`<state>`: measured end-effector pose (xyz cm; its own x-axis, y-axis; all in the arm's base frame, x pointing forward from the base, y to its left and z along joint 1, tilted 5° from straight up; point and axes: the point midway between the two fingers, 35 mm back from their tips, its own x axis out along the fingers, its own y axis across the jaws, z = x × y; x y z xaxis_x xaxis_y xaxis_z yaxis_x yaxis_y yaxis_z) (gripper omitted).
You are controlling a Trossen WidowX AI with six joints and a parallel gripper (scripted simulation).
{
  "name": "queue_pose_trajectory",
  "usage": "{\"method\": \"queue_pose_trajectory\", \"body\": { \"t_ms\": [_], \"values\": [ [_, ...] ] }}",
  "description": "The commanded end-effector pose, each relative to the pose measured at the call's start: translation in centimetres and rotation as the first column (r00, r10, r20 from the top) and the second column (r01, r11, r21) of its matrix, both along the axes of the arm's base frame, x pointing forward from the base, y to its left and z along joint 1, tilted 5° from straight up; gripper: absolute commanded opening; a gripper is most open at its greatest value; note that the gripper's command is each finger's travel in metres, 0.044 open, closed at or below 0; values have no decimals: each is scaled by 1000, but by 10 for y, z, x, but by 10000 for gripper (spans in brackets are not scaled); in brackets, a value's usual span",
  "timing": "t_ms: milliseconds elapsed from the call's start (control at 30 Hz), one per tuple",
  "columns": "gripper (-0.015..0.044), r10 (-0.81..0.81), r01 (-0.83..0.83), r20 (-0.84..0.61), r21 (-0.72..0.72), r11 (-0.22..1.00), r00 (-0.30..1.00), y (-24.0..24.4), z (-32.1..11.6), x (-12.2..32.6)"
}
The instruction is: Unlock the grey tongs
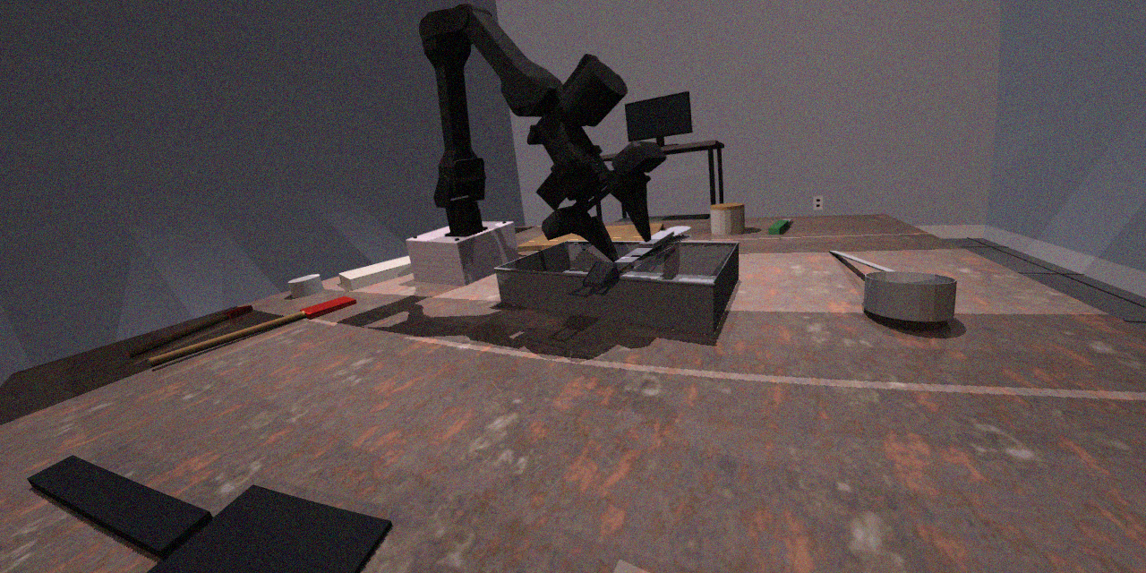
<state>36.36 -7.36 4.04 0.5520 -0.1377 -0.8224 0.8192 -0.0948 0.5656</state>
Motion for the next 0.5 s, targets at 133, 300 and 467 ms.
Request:
{"method": "queue_pose_trajectory", "body": {
  "t_ms": [133,300,467],
  "values": [
    [260,7,-7,2,0,1000,1000,-1,-11,9],
    [260,7,-7,3,0,1000,1000,-2,-17,14],
    [260,7,-7,3,0,1000,1000,-3,-24,18]
  ]
}}
